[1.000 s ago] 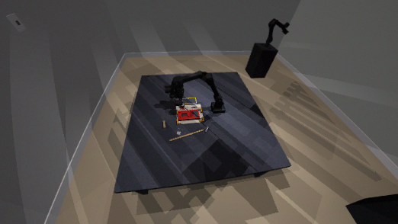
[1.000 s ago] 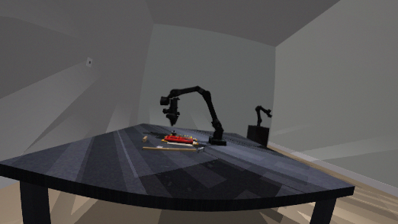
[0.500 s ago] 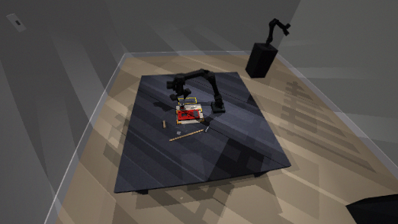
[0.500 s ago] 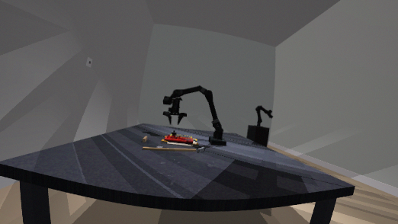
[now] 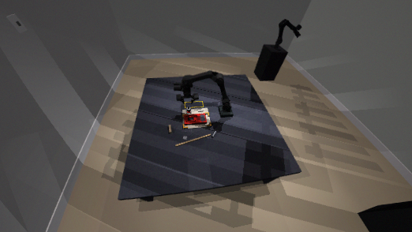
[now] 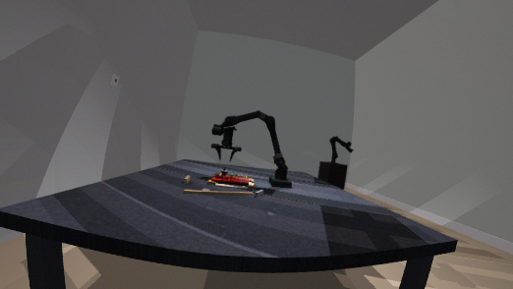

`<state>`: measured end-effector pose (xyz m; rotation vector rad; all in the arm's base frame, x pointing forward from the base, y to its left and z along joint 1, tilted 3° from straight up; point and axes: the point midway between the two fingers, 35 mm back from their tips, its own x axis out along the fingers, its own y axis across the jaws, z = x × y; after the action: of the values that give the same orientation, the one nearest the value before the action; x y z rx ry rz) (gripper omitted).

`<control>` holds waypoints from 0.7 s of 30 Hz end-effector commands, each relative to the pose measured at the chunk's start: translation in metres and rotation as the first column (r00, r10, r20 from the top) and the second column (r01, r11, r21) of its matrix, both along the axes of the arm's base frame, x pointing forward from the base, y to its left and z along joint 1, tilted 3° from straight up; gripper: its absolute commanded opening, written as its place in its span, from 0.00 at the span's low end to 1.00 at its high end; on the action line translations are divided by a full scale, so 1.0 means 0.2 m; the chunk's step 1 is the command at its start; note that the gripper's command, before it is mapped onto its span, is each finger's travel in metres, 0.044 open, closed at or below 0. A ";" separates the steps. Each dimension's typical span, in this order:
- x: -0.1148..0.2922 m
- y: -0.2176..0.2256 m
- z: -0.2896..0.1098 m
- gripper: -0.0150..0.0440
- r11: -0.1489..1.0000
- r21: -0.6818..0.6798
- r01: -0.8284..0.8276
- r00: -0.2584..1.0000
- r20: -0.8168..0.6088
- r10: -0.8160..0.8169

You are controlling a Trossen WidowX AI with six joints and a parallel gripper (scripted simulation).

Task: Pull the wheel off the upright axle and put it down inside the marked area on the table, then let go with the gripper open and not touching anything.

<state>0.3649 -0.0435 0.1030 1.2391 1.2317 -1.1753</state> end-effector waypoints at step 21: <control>-0.01 0.01 -0.35 0.56 1.000 0.002 0.003 1.000 -0.011 -0.003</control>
<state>0.3636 -0.0417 0.0336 1.2385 1.2378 -1.1828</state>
